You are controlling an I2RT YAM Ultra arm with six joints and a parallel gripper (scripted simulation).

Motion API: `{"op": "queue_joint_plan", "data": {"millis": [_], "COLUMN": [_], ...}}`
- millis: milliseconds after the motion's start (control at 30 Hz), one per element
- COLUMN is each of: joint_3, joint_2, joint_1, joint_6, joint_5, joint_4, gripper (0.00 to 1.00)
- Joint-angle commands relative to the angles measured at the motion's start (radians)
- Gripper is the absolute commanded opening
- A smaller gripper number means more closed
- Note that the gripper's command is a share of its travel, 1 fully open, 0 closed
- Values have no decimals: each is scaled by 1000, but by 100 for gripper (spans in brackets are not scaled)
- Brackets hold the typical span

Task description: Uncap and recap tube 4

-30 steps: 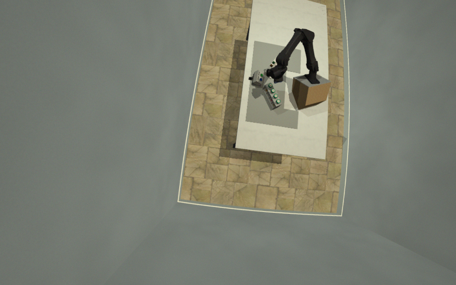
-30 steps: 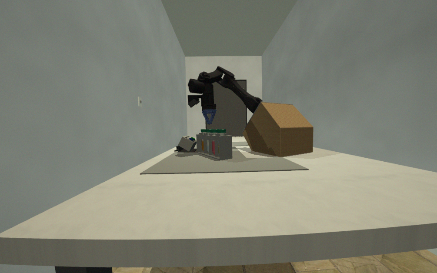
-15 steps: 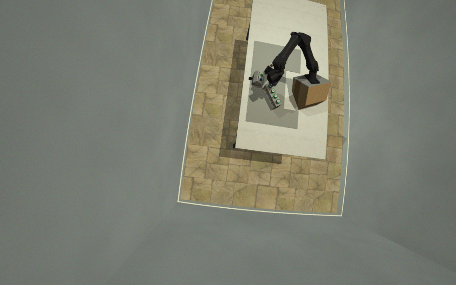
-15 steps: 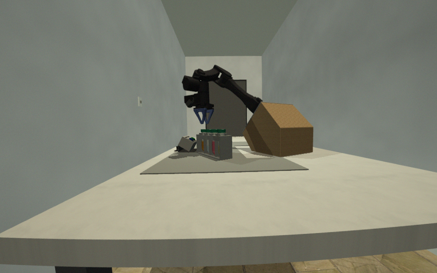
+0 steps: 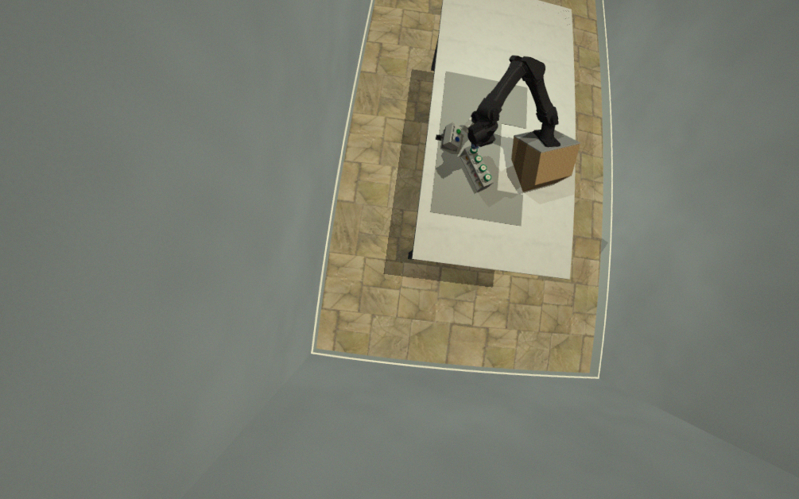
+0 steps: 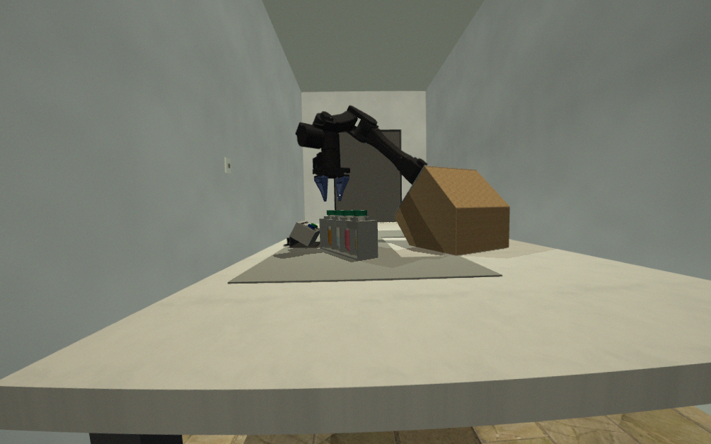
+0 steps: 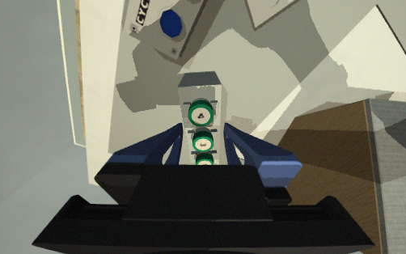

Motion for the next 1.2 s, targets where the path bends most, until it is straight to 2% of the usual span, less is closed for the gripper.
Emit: {"op": "queue_joint_plan", "data": {"millis": [0,67,200,267,333,367,667,767,1167], "joint_3": [40,44,45,-13,-13,-20,-80,-47,-61], "joint_2": [-3,10,-9,9,9,14,25,8,1], "joint_1": [33,35,35,22,22,-1,-41,-29,-30], "joint_6": [94,96,96,82,82,63,-1,-1,-2], "joint_5": [1,0,0,6,6,9,17,17,17], "joint_4": [-22,-26,-26,26,26,40,158,158,154], "gripper": [49,49,49,49,49,49,49,49,49]}}
